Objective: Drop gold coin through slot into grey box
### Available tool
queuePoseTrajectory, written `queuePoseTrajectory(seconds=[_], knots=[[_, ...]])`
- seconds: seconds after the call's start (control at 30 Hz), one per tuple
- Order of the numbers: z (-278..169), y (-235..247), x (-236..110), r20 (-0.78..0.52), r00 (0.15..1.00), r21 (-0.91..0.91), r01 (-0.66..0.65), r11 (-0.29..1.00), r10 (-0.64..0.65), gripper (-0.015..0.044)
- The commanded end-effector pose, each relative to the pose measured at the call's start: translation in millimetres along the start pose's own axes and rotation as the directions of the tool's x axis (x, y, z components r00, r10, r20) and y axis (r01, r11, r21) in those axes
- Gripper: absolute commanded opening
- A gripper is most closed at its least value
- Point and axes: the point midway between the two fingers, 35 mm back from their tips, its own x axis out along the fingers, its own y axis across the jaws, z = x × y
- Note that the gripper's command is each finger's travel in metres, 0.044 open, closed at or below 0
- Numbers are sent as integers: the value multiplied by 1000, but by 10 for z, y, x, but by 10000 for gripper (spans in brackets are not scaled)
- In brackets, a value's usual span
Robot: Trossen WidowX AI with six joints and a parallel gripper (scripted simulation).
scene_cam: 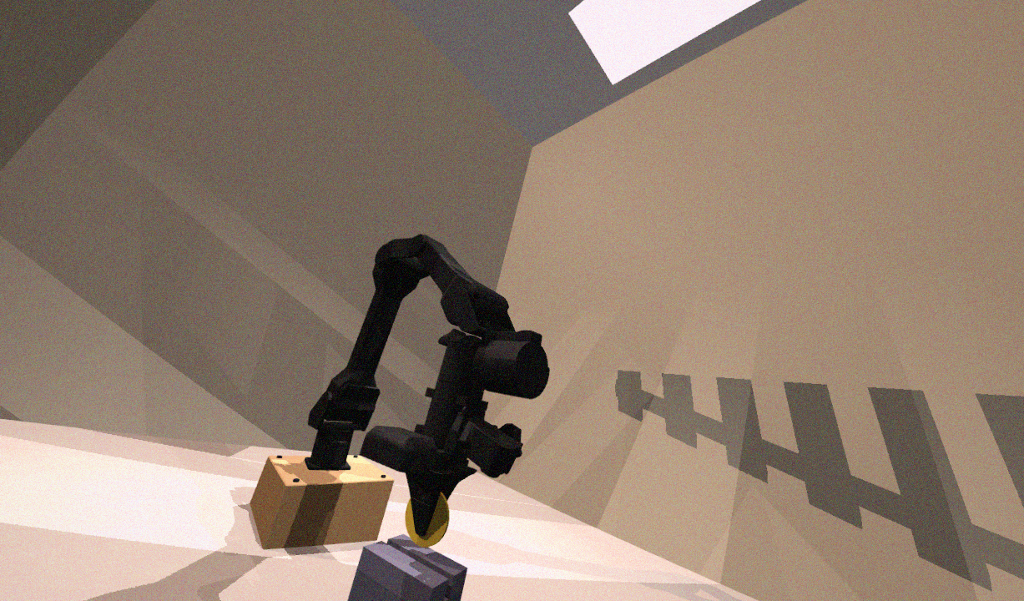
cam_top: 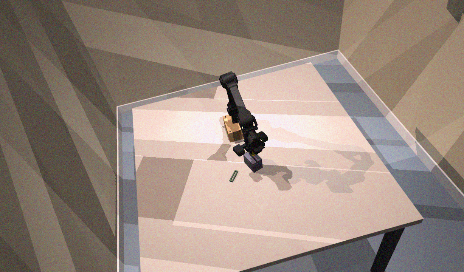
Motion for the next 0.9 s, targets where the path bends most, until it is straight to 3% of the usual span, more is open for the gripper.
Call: queuePoseTrajectory(seconds=[0.0,0.53,0.73,0.87], knots=[[-5,-2,28,-2,1000,-4,-1,1000,1,0],[-8,0,111,-2,1000,-4,-1,1000,1,0],[3,-2,86,0,1000,0,0,1000,0,157],[3,-2,86,0,1000,0,0,1000,0,161]])
